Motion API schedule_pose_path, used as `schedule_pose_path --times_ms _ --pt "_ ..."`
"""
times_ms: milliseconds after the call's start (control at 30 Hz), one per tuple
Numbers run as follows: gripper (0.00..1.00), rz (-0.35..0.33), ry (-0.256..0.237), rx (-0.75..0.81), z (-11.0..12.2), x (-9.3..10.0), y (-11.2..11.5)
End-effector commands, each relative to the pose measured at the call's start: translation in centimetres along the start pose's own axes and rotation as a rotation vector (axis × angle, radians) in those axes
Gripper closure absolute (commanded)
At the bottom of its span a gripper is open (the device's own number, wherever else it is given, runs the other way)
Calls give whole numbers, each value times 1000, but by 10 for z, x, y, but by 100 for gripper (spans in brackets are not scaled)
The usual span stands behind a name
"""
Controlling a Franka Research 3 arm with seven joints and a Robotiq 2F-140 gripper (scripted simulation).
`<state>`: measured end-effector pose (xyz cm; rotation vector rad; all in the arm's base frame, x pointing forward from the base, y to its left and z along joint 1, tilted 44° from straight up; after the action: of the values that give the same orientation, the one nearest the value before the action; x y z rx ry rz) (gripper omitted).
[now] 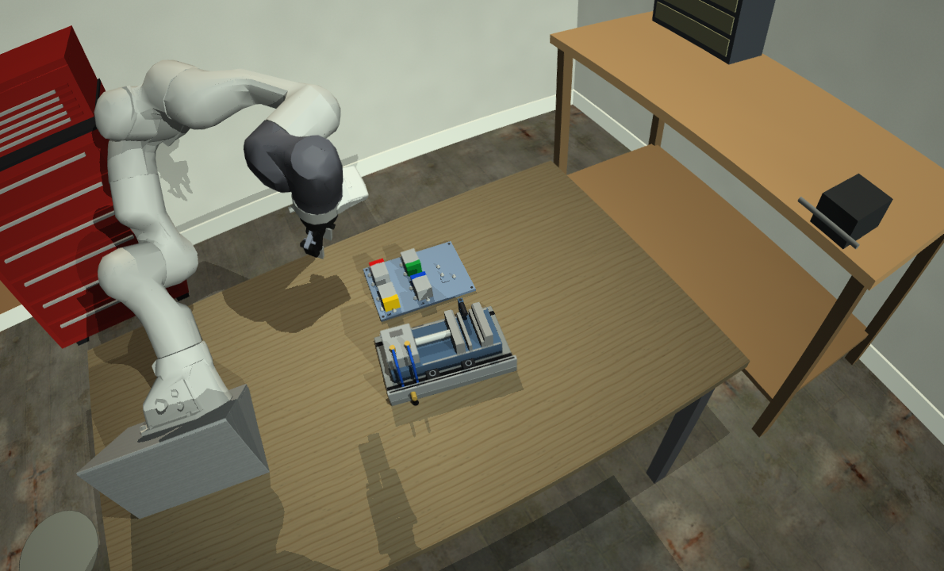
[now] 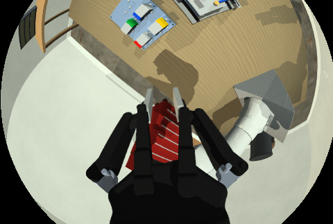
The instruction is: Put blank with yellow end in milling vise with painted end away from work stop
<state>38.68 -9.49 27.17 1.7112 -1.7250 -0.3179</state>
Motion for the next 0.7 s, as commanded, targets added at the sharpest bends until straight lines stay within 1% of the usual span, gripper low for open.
schedule_pose_path --times_ms 0,400,433,667 --pt "75 0 0 0 0 0 0" --pt "75 0 0 0 0 0 0" --pt "0 0 0 0 0 0 0" --pt "0 0 0 0 0 0 0"
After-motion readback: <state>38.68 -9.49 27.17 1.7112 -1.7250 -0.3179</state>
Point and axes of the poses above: the point where the finger pads meet when closed, its own x axis back along the fingers, its own z axis across the jaws, y = z × x, the point moved 7 cm from there along x, back along the fingers, and after that the axes turned 3 degrees about x, right-handed, at the moved point
